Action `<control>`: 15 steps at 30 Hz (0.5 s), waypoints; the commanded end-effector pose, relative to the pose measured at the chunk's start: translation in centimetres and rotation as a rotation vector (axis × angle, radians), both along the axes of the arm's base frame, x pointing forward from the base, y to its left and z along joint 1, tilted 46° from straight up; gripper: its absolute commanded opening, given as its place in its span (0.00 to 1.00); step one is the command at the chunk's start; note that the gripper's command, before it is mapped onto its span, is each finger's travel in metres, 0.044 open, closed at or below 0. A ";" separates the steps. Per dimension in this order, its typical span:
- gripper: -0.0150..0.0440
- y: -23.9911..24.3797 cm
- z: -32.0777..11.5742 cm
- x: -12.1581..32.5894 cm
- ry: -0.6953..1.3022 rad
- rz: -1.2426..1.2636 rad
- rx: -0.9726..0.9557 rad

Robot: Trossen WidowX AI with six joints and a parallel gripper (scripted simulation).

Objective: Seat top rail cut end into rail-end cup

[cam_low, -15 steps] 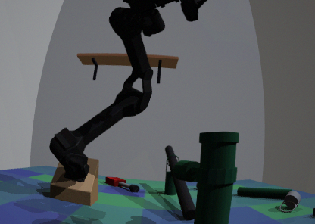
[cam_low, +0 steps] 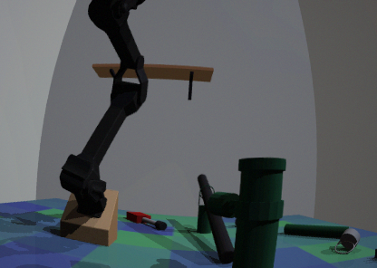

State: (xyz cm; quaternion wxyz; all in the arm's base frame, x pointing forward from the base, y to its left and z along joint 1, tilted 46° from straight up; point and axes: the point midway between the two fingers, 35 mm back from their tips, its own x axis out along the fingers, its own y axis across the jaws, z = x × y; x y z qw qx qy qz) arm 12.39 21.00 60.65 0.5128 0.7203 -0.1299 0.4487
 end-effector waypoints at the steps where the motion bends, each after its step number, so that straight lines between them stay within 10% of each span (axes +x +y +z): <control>1: 1.00 -3.9 2.7 -4.1 -0.054 0.257 0.227; 15: 1.00 -24.5 5.5 -7.8 -0.206 1.254 1.116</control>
